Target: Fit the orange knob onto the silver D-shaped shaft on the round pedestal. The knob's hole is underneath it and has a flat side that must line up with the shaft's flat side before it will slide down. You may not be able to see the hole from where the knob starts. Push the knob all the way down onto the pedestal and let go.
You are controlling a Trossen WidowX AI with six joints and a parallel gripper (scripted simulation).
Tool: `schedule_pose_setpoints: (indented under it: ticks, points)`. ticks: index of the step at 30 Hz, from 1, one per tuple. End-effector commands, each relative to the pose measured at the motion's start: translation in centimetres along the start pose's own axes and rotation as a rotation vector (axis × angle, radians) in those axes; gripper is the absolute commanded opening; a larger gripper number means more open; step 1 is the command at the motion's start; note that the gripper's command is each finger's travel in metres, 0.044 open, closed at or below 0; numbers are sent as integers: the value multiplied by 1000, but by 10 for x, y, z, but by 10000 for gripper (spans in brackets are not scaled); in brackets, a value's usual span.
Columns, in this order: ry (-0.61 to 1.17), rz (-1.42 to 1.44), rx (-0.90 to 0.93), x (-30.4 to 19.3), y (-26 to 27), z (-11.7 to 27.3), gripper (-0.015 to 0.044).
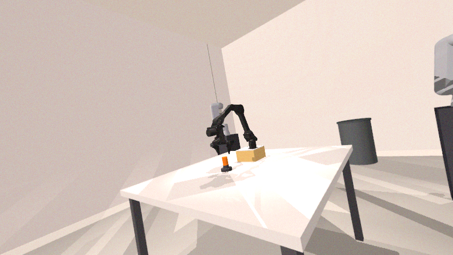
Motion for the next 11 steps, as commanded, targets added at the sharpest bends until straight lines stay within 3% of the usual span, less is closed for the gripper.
schedule_pose_setpoints:
  ticks: [1, 11]
  points:
    - [-15, 0, -4, -2, 0, 27, 440]
    - [-16, 0, -4, 4, -1, 27, 440]
Point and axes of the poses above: the point midway between the two fingers, 35 mm back from their tips, its own z axis back along the fingers, its own y axis across the jaws, x = y × z, the point moved 3 cm from there along z, back along the fingers, and after that the axes turned 6 degrees about -z, right-handed, at the moved point
